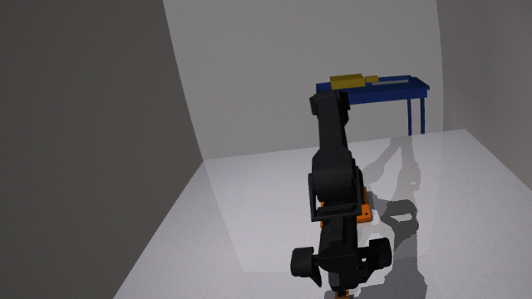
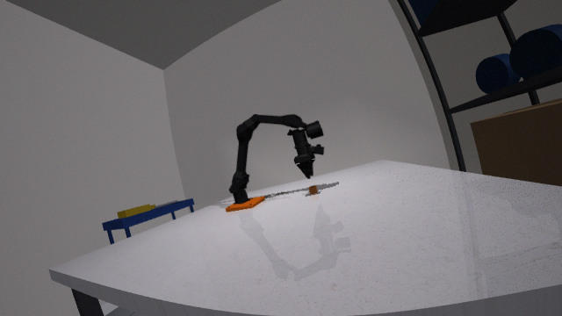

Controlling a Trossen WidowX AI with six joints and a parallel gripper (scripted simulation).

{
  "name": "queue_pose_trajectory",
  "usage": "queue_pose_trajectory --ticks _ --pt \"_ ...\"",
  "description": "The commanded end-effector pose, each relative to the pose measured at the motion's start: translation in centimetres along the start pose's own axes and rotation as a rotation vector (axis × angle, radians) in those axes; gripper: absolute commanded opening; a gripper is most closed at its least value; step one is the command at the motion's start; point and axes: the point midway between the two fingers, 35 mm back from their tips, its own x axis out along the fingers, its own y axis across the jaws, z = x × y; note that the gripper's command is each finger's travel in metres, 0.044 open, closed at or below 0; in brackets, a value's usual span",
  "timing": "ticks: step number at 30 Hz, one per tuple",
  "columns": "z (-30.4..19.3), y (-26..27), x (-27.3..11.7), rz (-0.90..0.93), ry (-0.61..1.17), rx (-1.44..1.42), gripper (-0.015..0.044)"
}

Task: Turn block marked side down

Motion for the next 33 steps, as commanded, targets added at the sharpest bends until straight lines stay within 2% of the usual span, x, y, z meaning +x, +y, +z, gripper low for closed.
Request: queue_pose_trajectory --ticks 1,31,33 --pt "-0.3 -0.1 1.0 -0.006 0.009 -0.005 0.044" --pt "-0.3 -0.1 5.8 -0.006 0.01 -0.005 0.044" --pt "-0.3 -0.1 5.8 -0.006 0.01 -0.005 0.0387"
